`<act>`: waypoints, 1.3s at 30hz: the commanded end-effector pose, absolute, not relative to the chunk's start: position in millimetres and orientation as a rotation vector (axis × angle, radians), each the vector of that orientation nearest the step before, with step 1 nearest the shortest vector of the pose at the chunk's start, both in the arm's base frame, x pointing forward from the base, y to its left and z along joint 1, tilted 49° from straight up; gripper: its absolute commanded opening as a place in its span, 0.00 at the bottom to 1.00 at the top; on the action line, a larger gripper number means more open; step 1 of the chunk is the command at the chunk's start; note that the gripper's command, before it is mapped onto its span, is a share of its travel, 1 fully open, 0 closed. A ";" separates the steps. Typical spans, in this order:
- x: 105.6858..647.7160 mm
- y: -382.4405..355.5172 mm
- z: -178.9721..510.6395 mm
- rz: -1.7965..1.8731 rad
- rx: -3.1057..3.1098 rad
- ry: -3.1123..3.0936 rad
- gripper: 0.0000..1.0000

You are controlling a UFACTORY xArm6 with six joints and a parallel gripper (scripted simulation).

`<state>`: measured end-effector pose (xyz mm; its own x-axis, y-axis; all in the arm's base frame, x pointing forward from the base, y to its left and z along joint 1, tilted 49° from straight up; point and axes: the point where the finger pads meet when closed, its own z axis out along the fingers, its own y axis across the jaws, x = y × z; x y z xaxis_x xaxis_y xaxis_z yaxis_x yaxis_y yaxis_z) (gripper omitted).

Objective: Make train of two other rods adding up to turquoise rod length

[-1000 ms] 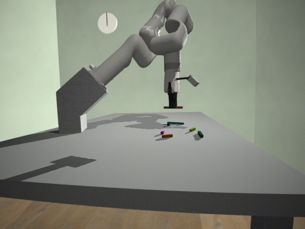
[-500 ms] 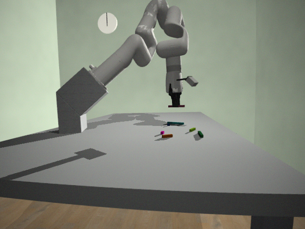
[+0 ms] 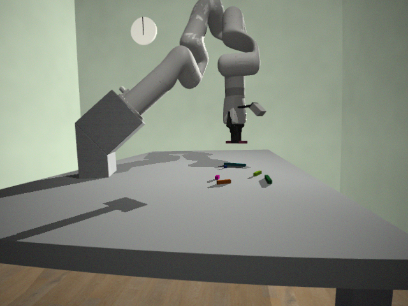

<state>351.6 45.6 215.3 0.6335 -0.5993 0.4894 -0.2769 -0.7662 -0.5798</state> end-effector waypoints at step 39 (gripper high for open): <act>412.6 65.9 161.2 -0.947 -2.405 0.691 0.04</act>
